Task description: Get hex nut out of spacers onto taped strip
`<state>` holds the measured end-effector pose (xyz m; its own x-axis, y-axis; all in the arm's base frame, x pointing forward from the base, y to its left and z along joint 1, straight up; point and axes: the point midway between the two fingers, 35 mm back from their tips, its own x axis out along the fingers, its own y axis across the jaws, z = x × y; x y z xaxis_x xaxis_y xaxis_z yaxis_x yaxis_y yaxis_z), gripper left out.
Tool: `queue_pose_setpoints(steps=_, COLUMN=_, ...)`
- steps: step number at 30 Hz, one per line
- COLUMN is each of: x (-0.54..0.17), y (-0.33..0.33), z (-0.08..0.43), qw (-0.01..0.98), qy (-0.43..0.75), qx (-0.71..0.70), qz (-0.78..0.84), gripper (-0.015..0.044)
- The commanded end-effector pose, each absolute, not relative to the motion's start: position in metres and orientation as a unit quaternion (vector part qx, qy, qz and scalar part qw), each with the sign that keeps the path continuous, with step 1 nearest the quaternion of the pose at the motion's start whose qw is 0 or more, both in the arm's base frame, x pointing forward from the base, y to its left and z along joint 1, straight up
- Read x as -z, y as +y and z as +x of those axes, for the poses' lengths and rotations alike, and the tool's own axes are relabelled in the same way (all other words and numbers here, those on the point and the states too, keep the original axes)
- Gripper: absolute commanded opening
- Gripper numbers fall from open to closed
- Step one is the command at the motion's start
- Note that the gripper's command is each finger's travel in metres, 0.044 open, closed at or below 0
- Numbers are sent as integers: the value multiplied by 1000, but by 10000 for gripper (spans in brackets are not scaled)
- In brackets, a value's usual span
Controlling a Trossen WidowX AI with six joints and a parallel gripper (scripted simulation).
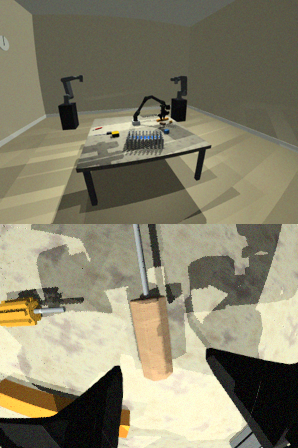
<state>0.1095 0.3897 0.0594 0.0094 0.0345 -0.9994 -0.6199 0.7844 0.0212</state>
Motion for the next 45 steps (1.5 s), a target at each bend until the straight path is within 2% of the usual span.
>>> queue_pose_setpoints(steps=1, x=-60, y=390, z=109, qw=674, qy=663, qx=-241, qz=-219, gripper=280)
queue_pose_setpoints(steps=45, x=0, y=394, z=109, qw=674, qy=663, qx=-241, qz=-219, gripper=280)
